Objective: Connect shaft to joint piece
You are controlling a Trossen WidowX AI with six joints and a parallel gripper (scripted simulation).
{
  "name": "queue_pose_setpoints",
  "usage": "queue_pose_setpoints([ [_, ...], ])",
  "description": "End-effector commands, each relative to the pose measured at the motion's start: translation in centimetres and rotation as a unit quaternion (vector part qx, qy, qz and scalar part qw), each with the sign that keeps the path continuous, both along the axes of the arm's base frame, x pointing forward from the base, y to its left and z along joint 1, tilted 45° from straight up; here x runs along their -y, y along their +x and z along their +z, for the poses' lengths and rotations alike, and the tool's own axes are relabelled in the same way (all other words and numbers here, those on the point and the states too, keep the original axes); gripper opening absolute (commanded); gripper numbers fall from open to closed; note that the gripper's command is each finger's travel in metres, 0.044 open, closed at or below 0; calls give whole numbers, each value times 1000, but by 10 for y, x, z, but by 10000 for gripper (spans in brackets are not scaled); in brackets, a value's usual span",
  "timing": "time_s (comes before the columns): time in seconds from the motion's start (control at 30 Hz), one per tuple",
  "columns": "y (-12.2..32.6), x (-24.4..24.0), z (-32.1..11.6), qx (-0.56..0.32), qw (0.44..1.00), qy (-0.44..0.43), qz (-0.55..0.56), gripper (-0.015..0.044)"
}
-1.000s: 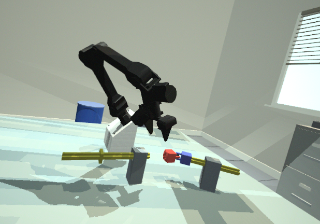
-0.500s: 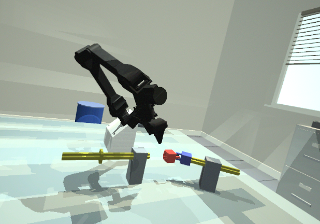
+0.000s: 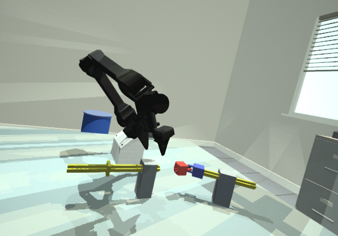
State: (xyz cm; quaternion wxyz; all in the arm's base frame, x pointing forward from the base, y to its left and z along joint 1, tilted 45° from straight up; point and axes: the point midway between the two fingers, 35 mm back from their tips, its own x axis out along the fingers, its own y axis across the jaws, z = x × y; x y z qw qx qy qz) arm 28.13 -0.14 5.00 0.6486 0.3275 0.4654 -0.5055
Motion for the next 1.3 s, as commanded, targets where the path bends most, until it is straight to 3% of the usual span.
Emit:
queue_pose_setpoints([
  [0.0, 3, 16, 16, -17, 998, -27, 60, 440],
  [0.53, 0, 70, 68, -134, 945, -122, 273, 440],
  [1.27, -24, 129, 135, -330, 796, -189, 471, 440],
])
